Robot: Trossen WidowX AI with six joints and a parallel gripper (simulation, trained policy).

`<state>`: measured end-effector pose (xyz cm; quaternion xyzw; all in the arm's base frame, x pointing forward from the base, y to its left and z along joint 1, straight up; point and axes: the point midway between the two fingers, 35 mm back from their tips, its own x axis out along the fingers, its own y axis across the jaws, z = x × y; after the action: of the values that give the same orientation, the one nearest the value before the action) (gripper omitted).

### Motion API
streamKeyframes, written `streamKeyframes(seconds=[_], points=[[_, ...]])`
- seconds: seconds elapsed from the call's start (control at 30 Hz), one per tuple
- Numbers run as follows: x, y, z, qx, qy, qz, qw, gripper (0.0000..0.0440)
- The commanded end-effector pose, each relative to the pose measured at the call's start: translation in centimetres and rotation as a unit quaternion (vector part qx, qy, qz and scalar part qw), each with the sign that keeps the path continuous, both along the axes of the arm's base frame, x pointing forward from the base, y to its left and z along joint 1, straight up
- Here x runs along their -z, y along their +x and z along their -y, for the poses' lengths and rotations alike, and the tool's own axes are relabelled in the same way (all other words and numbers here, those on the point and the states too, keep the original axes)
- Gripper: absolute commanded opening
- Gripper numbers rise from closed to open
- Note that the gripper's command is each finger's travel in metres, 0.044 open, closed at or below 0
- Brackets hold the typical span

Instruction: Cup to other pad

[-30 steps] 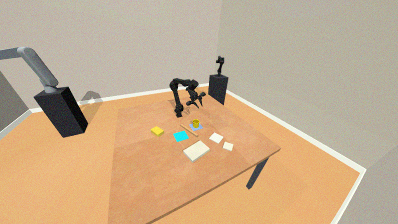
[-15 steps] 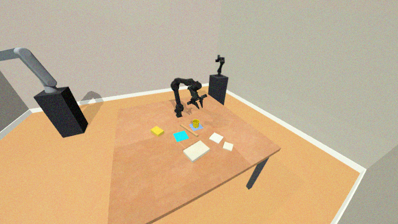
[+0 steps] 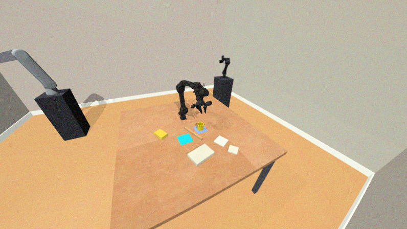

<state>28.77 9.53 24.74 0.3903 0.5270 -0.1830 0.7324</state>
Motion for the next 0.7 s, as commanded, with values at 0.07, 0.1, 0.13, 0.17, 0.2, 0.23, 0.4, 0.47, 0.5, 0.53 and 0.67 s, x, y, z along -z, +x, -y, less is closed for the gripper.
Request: streamKeyframes(seconds=[0.07, 0.1, 0.13, 0.17, 0.2, 0.23, 0.4, 0.47, 0.5, 0.53, 0.67], points=[[1.4, -0.5, 0.3, 0.012, -0.014, -0.041, 0.999, 0.0158], [1.7, -0.6, 0.4, 0.013, -0.017, -0.049, 0.999, 0.0158], [2.0, -0.8, 0.4, 0.015, -0.020, -0.057, 0.998, 0.0158], [2.2, -0.9, 0.5, 0.016, -0.022, -0.065, 0.998, 0.0159], [2.5, -1.0, 0.5, 0.017, -0.025, -0.073, 0.997, 0.0159], [2.8, -1.1, 0.6, 0.019, -0.028, -0.081, 0.996, 0.0160], [4.1, -1.7, 0.9, 0.026, -0.044, -0.118, 0.992, 0.0161], [4.6, -1.9, 1.1, 0.029, -0.050, -0.133, 0.989, 0.0161], [4.9, -2.0, 1.1, 0.031, -0.053, -0.140, 0.988, 0.0160], [5.1, -2.1, 1.2, 0.033, -0.057, -0.147, 0.987, 0.0160], [6.2, -2.5, 1.4, 0.041, -0.069, -0.173, 0.982, 0.0160]])
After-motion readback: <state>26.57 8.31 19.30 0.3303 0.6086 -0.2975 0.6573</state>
